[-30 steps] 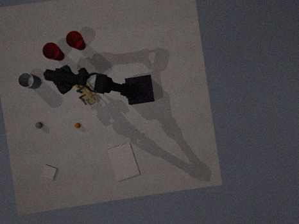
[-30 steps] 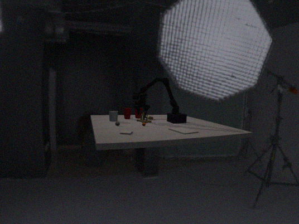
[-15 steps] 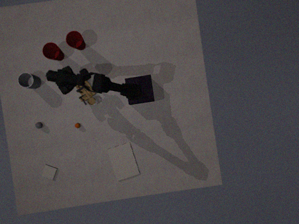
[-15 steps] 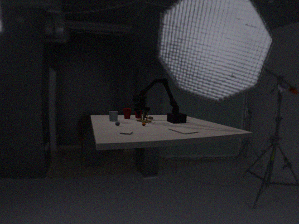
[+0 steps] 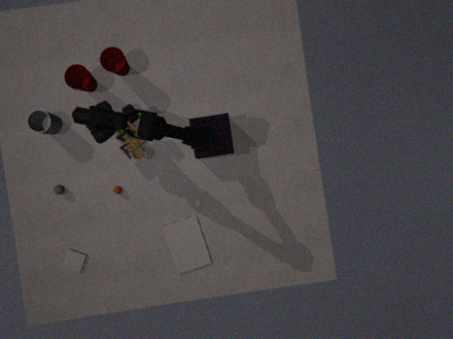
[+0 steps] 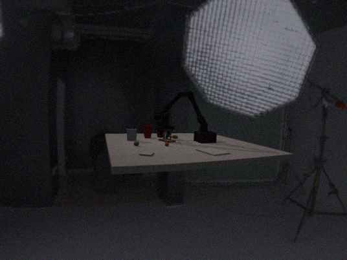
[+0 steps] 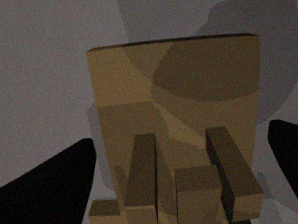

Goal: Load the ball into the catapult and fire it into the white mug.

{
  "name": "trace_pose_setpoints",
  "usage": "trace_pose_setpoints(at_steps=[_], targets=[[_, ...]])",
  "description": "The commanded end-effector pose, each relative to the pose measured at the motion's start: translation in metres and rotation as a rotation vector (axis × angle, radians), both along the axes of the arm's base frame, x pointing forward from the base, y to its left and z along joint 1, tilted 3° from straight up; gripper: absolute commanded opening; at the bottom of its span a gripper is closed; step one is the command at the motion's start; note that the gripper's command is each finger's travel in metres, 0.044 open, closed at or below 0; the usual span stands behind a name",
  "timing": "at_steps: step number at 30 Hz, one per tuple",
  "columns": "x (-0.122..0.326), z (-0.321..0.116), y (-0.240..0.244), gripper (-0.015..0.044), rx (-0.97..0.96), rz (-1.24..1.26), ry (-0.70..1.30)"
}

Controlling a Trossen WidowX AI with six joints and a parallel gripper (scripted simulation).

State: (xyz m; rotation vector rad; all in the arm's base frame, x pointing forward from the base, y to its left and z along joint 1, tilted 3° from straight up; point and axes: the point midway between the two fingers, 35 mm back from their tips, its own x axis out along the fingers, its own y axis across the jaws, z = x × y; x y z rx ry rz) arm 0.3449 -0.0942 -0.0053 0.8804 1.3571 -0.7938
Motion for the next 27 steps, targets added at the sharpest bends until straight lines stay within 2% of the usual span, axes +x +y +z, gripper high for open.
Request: trace_pose_setpoints(at_steps=[1, 8, 13, 17, 23, 27], targets=[[0.000, 0.000, 0.000, 0.0309, 0.000, 0.000, -0.001], [0.000, 0.000, 0.000, 0.0125, 0.000, 0.000, -0.001], [0.000, 0.000, 0.000, 0.0092, 0.000, 0.000, -0.001], [-0.002, 0.039, -0.002, 0.0000, -0.001, 0.000, 0.000], [-0.003, 0.050, -0.002, 0.0000, -0.001, 0.005, 0.001], [-0.003, 0.050, -0.002, 0.0000, -0.008, 0.116, -0.002]])
